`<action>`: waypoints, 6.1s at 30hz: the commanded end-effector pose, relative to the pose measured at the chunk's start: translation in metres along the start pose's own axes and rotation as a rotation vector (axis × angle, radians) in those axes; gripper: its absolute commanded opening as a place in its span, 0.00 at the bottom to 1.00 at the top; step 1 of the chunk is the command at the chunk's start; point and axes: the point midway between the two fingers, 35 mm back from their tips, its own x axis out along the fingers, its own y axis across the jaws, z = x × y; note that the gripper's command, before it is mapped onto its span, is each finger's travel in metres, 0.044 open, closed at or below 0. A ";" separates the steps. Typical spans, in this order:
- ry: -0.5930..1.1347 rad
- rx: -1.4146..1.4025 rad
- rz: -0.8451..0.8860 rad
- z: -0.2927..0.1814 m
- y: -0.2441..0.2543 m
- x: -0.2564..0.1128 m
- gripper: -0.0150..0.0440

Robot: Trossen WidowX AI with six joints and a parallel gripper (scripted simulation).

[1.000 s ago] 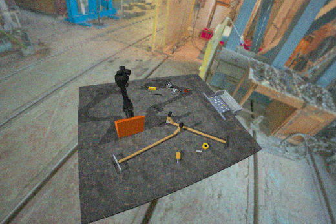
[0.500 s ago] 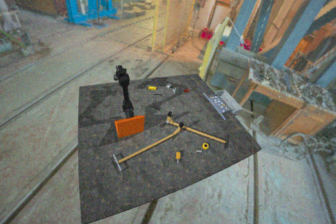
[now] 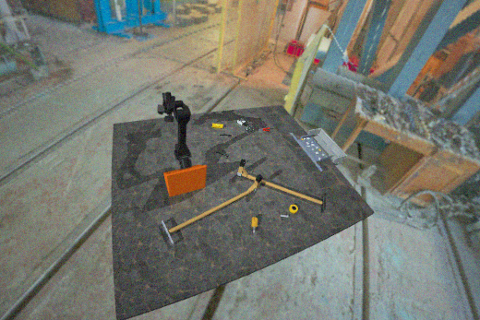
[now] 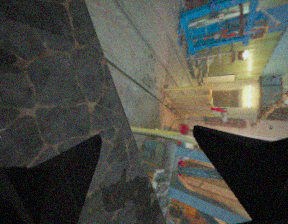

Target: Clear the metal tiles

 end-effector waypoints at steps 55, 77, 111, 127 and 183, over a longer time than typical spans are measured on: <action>-0.395 -0.044 -0.113 0.088 -0.038 -0.094 1.00; -0.524 -0.022 -0.133 0.096 -0.051 -0.126 1.00; -0.639 0.007 -0.131 0.097 -0.060 -0.148 1.00; -0.639 0.007 -0.131 0.097 -0.060 -0.148 1.00; -0.419 -0.067 -0.078 0.108 -0.041 -0.087 0.25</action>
